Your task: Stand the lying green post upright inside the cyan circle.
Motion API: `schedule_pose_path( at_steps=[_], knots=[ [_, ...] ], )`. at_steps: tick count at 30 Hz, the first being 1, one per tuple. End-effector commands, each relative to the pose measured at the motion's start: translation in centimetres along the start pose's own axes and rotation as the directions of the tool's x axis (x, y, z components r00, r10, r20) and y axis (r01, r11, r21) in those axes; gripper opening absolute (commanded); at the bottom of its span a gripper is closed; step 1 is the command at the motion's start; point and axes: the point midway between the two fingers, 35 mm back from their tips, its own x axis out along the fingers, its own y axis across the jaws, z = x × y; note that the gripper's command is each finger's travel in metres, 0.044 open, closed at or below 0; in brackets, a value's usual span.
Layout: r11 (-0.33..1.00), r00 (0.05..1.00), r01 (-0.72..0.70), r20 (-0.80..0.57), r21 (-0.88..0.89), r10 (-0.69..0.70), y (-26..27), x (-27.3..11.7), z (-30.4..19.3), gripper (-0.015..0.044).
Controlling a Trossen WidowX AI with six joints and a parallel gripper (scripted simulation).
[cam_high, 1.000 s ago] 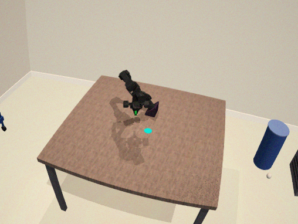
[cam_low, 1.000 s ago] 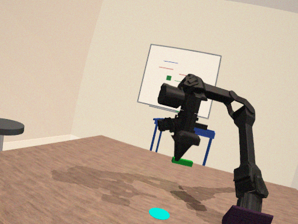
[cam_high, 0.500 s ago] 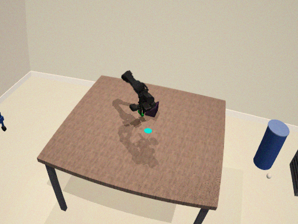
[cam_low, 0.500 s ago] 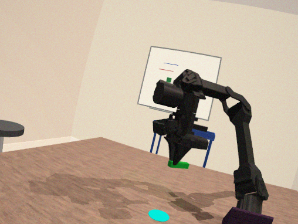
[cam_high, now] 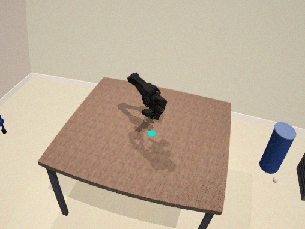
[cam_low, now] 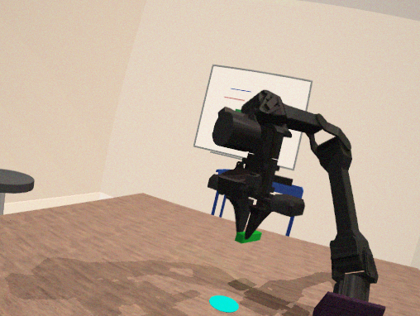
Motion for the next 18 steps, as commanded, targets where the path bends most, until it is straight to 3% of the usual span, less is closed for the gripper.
schedule_pose_path(
  at_steps=[1,18],
  knots=[
    [0.999,1.0,-0.005,0.002,-0.044,0.005,0.32,-0.02,0.52,0.0023],
    [0.995,0.993,-0.09,0.069,-0.041,0.093,0.65,0.83,0.15,0.0023]
  ],
)
